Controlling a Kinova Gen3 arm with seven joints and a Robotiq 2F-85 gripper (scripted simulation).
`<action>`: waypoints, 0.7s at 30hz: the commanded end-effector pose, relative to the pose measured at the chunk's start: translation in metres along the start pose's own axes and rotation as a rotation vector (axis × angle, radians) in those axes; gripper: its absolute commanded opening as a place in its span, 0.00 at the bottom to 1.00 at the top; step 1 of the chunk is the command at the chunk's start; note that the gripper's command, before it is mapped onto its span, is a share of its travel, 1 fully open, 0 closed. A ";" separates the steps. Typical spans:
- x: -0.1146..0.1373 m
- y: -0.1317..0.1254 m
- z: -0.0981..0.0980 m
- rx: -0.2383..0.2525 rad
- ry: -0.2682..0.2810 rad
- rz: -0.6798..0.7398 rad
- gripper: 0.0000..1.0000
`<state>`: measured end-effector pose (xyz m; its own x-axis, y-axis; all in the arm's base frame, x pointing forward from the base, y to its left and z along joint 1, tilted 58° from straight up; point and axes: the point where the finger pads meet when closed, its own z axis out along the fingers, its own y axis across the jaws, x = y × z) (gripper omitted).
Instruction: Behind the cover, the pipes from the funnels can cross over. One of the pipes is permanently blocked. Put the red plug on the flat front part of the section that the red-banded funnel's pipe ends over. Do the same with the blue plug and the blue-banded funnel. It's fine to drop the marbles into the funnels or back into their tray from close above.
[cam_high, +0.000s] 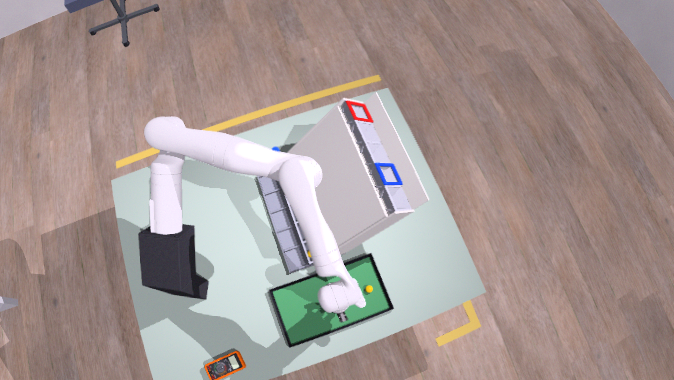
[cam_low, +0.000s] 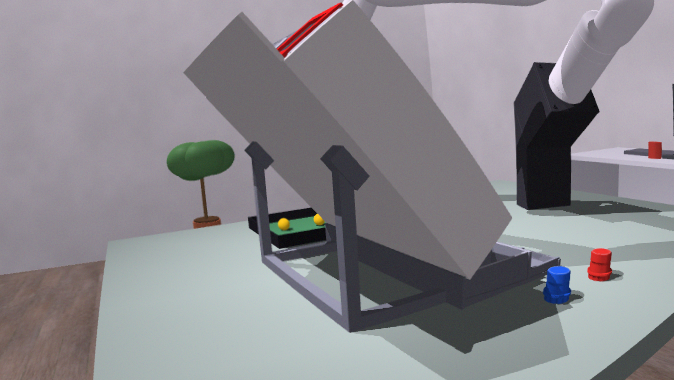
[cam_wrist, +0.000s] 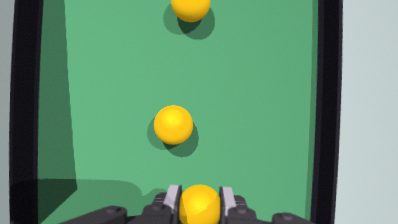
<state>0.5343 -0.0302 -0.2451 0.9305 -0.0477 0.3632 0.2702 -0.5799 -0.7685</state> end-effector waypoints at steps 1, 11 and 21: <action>-0.001 0.000 -0.071 -0.003 -0.004 -0.001 0.00; -0.002 -0.001 -0.107 -0.003 -0.004 -0.001 0.00; -0.010 0.000 -0.147 -0.003 -0.007 0.000 0.00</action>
<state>0.4881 -0.1467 -0.1738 0.9332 -0.0394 0.3573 0.2691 -0.5824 -0.7671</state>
